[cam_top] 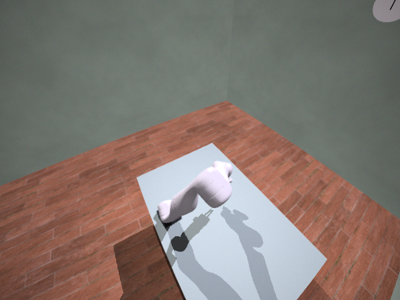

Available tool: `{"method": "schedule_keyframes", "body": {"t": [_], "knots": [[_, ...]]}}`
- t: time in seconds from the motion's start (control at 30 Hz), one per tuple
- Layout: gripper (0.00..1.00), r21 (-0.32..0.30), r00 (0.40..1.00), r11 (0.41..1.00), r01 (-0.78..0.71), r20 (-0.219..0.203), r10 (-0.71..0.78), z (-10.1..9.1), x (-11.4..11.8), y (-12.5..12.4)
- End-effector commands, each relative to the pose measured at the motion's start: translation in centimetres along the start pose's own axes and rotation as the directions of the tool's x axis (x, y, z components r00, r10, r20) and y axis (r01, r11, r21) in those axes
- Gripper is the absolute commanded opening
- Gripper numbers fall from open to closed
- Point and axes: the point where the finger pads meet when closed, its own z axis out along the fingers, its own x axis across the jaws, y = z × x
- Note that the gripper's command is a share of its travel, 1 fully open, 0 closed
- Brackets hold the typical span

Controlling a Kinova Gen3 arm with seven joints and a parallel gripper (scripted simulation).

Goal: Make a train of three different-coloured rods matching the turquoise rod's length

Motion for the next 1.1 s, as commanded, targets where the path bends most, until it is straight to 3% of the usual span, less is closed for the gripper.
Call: {"method": "schedule_keyframes", "body": {"t": [0.0, 0.17, 0.33, 0.4, 0.5, 0.63, 1.07], "knots": [[0.24, 0.002, 1.000, 1.000, -0.031, 0.000, 0.031, -0.1, 0.3, -0.4], [0.24, 0.002, 0.976, 0.976, -0.220, 0.002, 0.220, -0.1, 2.1, -1.9], [0.24, 0.001, 0.895, 0.895, -0.445, 0.002, 0.445, -0.1, 4.4, -3.6], [0.24, 0.001, 0.895, 0.895, -0.445, 0.002, 0.445, -0.1, 4.4, -3.6], [0.24, 0.002, 0.848, 0.848, -0.531, 0.001, 0.531, -0.1, 5.3, -4.3], [0.24, 0.002, 0.824, 0.824, -0.567, 0.001, 0.567, -0.1, 5.8, -4.6], [0.24, 0.002, 0.823, 0.823, -0.567, 0.001, 0.567, -0.1, 5.8, -4.6]]}}
